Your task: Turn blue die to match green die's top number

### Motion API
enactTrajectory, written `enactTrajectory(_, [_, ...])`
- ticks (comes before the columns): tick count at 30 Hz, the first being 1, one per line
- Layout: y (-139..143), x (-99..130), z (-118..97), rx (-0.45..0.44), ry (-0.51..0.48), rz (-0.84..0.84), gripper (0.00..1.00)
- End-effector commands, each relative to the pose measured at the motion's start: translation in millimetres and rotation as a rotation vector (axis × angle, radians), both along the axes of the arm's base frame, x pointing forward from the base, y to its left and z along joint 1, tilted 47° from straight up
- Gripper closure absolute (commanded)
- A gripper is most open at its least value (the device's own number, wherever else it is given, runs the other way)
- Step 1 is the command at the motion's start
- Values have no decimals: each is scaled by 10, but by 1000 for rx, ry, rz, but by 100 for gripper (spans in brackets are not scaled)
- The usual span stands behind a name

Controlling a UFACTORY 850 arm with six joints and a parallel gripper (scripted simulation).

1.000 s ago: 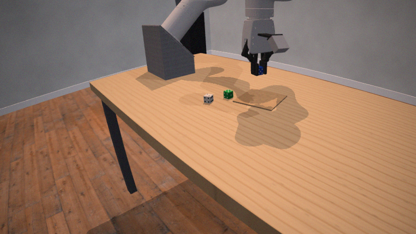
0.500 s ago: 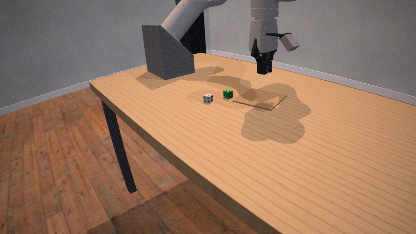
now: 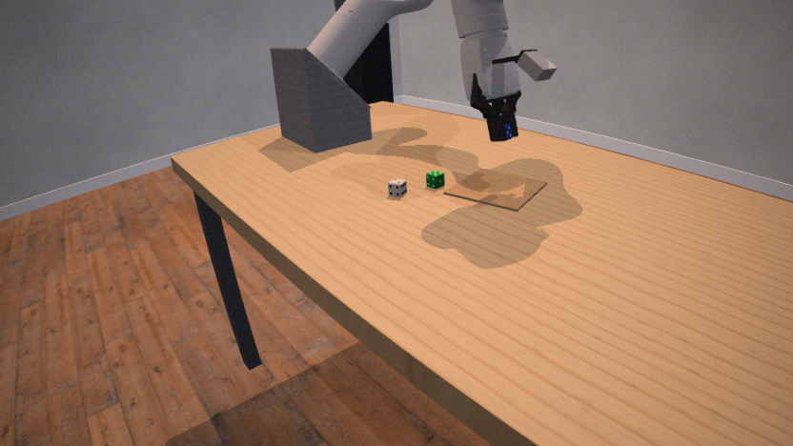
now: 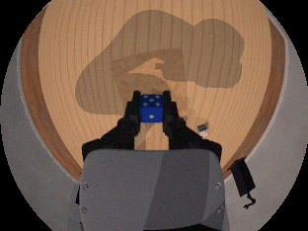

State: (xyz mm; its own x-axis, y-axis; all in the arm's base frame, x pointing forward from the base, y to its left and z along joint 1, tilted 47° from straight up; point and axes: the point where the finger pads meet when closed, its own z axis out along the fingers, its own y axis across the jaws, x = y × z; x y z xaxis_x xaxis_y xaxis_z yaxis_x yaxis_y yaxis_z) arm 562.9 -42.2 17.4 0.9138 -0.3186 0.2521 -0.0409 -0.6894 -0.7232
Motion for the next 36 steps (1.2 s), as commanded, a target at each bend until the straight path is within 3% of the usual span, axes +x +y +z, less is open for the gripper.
enactTrajectory(1, [16,-3,7,-6,-125,-113,79])
enactTrajectory(8, [35,-22,3,-7,-248,-241,79])
enactTrajectory(11, [35,-22,3,-8,-252,-246,79])
enactTrajectory(13, [37,-33,0,-12,-327,-325,79])
enactTrajectory(26, [39,-66,-10,-25,-553,-564,79])
enactTrajectory(36, [37,-80,-11,-30,-588,-599,79])
